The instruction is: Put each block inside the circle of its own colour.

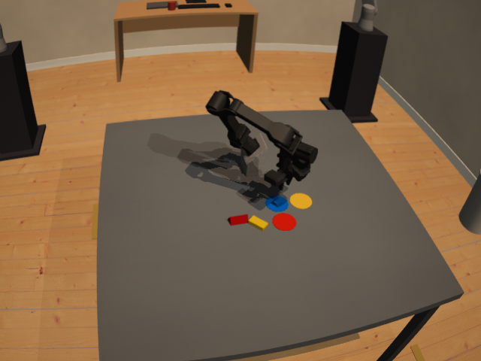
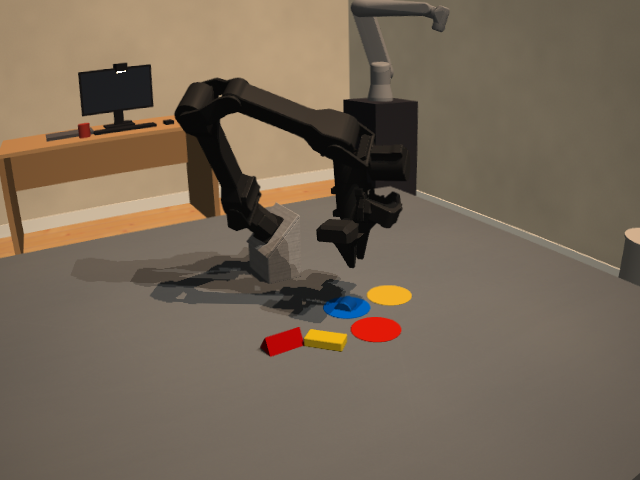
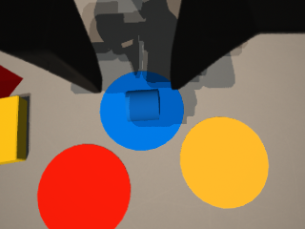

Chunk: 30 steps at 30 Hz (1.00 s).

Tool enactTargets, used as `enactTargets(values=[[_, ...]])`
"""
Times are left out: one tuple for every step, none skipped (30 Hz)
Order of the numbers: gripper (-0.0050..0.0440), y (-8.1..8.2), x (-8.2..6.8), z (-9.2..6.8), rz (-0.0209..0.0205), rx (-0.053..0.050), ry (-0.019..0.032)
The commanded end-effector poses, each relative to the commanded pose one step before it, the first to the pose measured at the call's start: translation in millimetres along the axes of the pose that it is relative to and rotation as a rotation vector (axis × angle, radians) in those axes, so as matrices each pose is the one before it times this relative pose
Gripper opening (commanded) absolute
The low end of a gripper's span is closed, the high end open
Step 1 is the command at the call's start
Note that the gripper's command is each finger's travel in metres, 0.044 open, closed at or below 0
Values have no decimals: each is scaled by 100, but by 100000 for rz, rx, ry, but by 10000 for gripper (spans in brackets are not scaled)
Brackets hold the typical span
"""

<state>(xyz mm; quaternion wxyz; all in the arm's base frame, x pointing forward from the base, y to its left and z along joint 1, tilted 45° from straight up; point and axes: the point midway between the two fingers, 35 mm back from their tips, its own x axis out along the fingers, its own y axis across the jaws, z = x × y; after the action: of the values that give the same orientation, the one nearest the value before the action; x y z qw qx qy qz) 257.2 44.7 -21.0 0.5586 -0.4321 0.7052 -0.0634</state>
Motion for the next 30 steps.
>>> enactTargets(values=[[195, -199, -3063, -457, 149, 653, 1808], [195, -44, -391, -389, -265, -921, 1382], [195, -8, -346, -171, -108, -259, 438], [195, 4, -104, -26, -14, -2, 24], [195, 121, 174, 5, -138, -491, 713], [195, 6, 9, 0, -7, -25, 36], [195, 0, 0, 0, 0, 0, 0], [195, 0, 0, 0, 0, 0, 0], [195, -2, 1, 0, -12, 2, -1], [195, -58, 30, -2, -93, 126, 69], [195, -30, 15, -1, -56, 62, 32], [195, 63, 220, -212, -233, -832, 660], [195, 0, 0, 0, 0, 0, 0], [195, 0, 0, 0, 0, 0, 0], [195, 0, 0, 0, 0, 0, 0], [195, 0, 0, 0, 0, 0, 0], [195, 0, 0, 0, 0, 0, 0], [195, 0, 0, 0, 0, 0, 0], [195, 0, 0, 0, 0, 0, 0], [195, 0, 0, 0, 0, 0, 0], [195, 0, 0, 0, 0, 0, 0], [195, 0, 0, 0, 0, 0, 0], [195, 0, 0, 0, 0, 0, 0], [195, 0, 0, 0, 0, 0, 0], [195, 0, 0, 0, 0, 0, 0], [195, 0, 0, 0, 0, 0, 0], [195, 0, 0, 0, 0, 0, 0], [195, 0, 0, 0, 0, 0, 0], [195, 0, 0, 0, 0, 0, 0], [195, 0, 0, 0, 0, 0, 0]])
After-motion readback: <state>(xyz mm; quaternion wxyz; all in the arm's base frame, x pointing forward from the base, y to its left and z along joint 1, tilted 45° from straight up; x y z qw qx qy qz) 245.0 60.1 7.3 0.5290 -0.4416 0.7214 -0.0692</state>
